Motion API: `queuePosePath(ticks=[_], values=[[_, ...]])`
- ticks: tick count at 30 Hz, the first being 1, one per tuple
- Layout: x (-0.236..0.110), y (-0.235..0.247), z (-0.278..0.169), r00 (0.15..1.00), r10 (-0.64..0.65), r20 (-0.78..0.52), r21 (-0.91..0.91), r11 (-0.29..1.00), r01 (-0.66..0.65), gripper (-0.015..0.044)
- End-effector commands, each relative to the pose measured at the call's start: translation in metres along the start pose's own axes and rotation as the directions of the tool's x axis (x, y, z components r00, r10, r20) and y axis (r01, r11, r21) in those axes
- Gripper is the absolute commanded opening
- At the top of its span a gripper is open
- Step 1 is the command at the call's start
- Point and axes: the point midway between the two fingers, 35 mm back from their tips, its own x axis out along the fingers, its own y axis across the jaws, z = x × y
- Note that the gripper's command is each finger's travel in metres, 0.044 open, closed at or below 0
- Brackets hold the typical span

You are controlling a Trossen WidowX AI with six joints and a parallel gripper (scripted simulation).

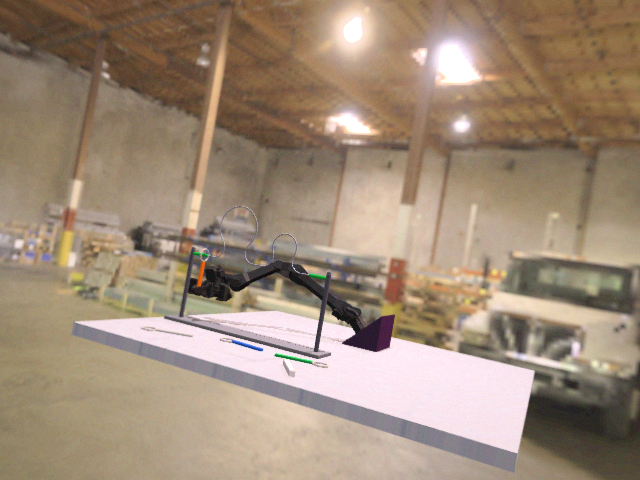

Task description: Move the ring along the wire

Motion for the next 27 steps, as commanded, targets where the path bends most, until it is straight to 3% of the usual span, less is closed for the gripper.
queuePosePath(ticks=[1,20,27], values=[[0.000,0.000,-0.001,1.000,-0.001,-0.003,0.003,1.000,0.001,-0.0150],[0.000,0.000,-0.001,1.000,-0.001,-0.003,0.003,1.000,0.001,-0.0150],[-0.011,0.005,0.000,0.996,-0.002,-0.089,0.004,1.000,0.002,-0.0150]])
